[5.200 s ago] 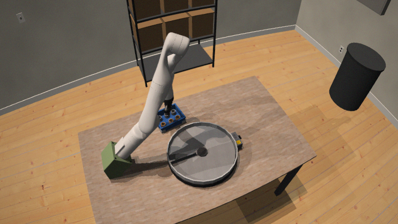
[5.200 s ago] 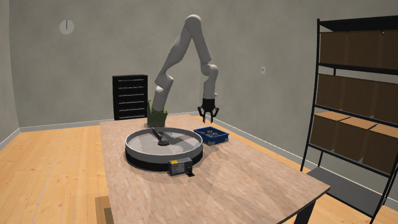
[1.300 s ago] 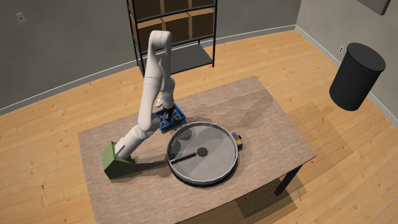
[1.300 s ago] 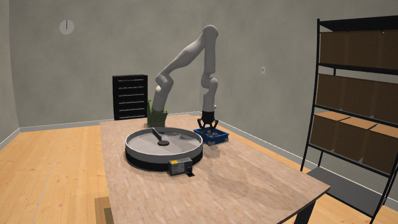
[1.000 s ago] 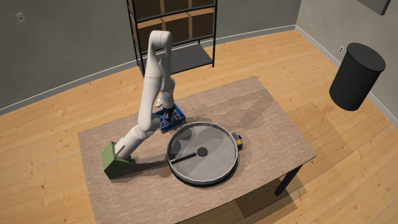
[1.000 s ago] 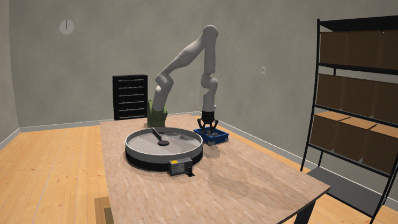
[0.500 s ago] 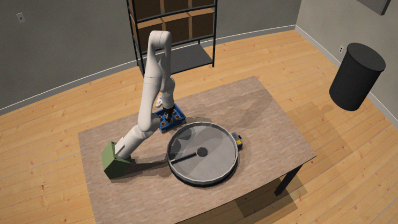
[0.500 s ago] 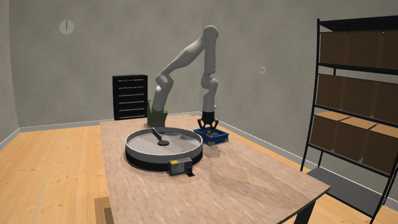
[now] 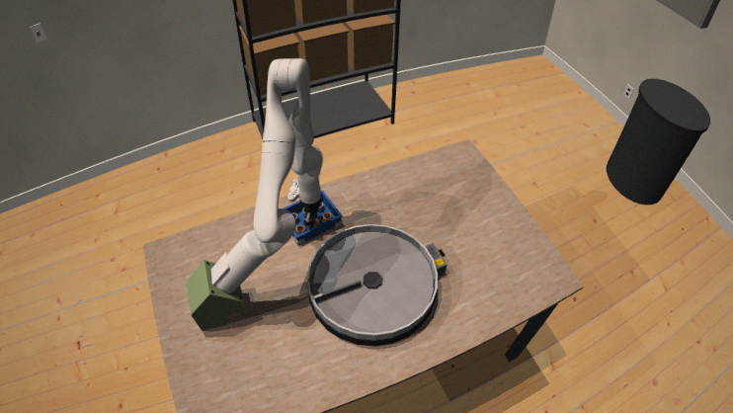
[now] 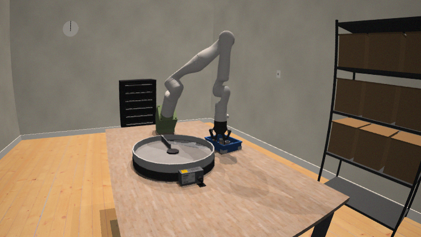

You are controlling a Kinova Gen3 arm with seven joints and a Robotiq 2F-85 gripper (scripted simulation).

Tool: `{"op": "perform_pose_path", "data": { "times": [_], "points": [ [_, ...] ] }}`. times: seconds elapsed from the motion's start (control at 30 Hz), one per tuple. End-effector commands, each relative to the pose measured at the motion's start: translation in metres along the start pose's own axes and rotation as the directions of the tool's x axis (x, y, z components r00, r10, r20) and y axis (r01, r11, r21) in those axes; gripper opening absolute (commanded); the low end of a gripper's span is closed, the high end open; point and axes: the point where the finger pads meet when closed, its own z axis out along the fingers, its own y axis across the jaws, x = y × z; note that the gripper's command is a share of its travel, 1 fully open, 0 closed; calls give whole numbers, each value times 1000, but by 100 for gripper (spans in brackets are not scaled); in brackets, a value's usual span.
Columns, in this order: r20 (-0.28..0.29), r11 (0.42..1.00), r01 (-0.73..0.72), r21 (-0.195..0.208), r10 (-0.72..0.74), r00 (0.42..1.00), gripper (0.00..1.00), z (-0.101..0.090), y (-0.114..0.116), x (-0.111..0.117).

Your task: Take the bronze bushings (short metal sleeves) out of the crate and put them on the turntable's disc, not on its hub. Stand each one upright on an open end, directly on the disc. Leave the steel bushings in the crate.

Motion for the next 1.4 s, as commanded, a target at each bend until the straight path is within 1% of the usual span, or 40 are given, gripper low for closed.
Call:
{"op": "perform_pose_path", "data": {
  "times": [0.0, 1.2, 1.23, 1.37],
  "points": [
    [10, 1000, 2, 8, -2, 1000, 39, 3, -3, -3],
    [10, 1000, 2, 8, -2, 1000, 39, 4, -3, -3],
    [10, 1000, 2, 8, -2, 1000, 0, 4, -3, -3],
    [10, 1000, 2, 8, -2, 1000, 0, 4, -3, -3]
  ]
}}
